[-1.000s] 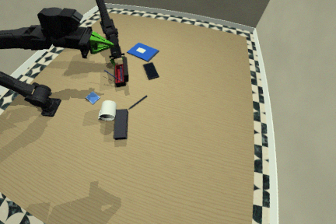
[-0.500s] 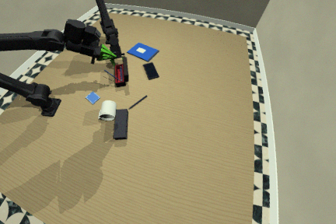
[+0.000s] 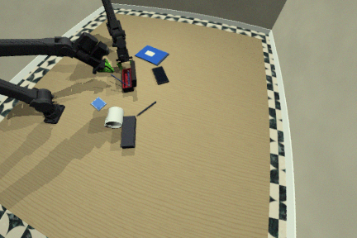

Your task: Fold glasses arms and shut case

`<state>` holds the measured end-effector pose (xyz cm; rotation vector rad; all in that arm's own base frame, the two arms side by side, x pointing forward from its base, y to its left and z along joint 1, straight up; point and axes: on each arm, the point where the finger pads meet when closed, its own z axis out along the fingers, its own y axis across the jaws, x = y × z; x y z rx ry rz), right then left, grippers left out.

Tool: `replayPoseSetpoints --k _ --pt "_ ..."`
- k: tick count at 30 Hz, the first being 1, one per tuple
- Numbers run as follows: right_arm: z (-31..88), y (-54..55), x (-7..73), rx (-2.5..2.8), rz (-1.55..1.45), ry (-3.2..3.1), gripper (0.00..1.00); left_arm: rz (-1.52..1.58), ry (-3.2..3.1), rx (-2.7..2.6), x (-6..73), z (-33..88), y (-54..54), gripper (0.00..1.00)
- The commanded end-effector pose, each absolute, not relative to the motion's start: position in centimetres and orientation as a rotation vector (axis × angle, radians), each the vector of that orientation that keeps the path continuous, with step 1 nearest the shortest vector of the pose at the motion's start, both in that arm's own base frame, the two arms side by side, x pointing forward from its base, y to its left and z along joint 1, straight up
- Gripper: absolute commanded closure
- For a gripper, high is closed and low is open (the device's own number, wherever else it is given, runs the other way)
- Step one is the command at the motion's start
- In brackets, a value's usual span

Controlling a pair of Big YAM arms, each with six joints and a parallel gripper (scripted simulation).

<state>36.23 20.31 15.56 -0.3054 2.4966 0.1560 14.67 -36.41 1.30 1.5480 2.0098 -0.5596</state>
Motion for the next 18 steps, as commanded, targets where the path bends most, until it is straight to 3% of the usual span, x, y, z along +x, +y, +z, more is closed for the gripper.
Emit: replayPoseSetpoints --k 1,18 --pt "14.0 21.2 34.3 -0.316 0.139 2.562 1.0 -0.613 1.93 1.475 16.4 5.0 -39.4 0.43" --pt "14.9 21.3 33.9 -0.331 0.132 2.547 1.0 -0.613 1.93 1.475 16.4 5.0 -39.4 0.43"
